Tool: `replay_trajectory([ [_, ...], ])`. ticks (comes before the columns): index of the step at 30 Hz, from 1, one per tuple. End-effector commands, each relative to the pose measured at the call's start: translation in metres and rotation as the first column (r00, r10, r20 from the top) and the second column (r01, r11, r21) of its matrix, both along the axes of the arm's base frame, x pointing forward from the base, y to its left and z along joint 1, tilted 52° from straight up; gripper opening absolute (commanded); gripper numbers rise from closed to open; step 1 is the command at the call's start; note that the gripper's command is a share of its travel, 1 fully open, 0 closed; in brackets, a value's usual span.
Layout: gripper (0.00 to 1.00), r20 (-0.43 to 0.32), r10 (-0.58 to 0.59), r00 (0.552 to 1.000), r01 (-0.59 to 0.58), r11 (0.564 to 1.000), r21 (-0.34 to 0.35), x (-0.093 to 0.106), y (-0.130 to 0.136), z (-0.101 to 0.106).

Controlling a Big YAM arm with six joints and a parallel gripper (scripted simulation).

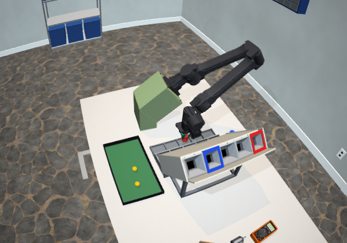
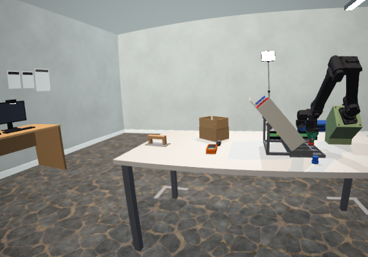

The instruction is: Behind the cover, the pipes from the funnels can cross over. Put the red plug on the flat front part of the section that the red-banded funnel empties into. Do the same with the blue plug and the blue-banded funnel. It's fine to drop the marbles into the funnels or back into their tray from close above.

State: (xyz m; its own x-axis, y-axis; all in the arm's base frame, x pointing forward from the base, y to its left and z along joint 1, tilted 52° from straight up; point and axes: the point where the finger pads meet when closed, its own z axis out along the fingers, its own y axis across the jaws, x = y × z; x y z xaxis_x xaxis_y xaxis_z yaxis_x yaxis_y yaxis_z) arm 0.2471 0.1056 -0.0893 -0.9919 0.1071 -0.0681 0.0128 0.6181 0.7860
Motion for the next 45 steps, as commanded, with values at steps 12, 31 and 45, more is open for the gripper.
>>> replay_trajectory([
  [12, 0.0, -0.022, 0.007, 1.0, -0.007, 1.0, 0.001, -0.005, 0.011, -0.009],
  [31, 0.0, -0.025, 0.001, 1.0, -0.001, 1.0, 0.002, -0.005, 0.015, -0.014],
  [45, 0.0, -0.031, 0.001, 1.0, -0.001, 1.0, 0.002, -0.006, 0.015, -0.014],
])
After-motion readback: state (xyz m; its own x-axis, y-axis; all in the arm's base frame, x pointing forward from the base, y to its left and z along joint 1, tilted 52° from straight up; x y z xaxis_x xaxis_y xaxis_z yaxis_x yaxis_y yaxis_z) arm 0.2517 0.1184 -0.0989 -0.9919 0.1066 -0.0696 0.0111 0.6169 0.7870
